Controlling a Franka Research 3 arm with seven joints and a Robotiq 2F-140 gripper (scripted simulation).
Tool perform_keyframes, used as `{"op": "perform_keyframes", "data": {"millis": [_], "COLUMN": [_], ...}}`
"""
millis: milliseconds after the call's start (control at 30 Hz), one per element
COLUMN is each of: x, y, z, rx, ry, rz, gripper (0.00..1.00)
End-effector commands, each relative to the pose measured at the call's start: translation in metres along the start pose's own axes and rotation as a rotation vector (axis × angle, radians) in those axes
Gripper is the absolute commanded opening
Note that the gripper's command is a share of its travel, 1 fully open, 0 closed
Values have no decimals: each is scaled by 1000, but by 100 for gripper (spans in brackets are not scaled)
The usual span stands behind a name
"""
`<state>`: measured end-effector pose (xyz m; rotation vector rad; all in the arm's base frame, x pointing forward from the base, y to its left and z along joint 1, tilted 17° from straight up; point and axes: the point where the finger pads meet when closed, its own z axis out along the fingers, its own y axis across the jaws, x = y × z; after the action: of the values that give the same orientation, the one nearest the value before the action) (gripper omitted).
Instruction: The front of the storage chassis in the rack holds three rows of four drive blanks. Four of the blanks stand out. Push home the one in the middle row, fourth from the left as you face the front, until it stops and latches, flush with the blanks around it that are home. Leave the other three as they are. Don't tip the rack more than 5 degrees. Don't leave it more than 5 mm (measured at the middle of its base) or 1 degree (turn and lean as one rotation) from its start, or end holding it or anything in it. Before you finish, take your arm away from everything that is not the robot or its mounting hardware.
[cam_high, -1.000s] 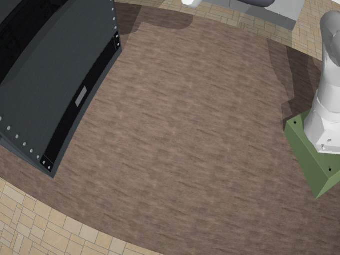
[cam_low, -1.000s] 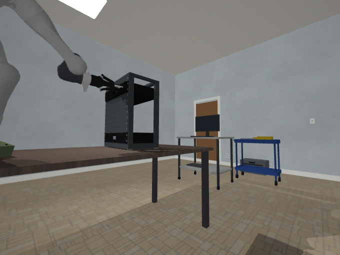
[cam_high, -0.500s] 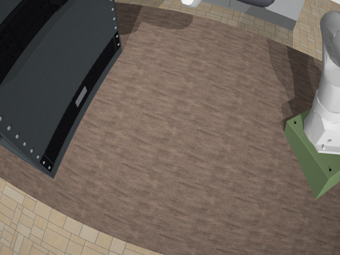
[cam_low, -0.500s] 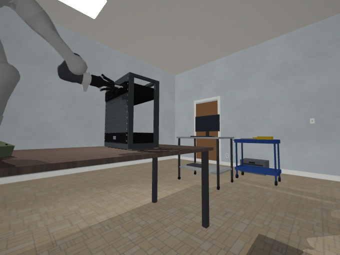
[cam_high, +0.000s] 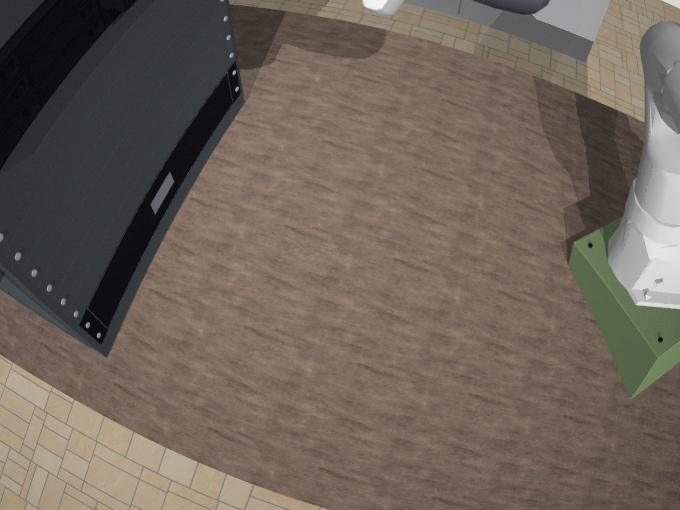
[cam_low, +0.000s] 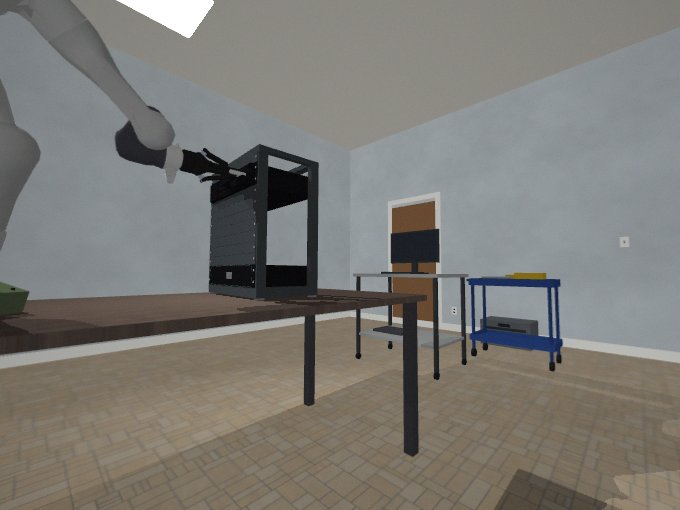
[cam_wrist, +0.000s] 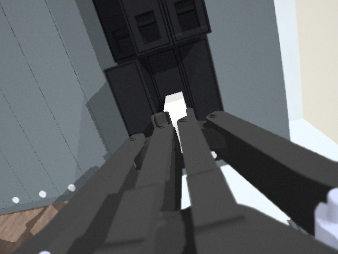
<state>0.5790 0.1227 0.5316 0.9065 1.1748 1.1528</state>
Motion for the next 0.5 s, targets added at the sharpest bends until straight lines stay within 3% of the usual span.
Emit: {"op": "perform_keyframes", "data": {"millis": [0,467], "x": [-5,-5], "y": [8,8], "z": [4,-1], "rx": [-18,-18], "ry": [-11,-11], "rz": [4,4], "gripper": [0,0]}}
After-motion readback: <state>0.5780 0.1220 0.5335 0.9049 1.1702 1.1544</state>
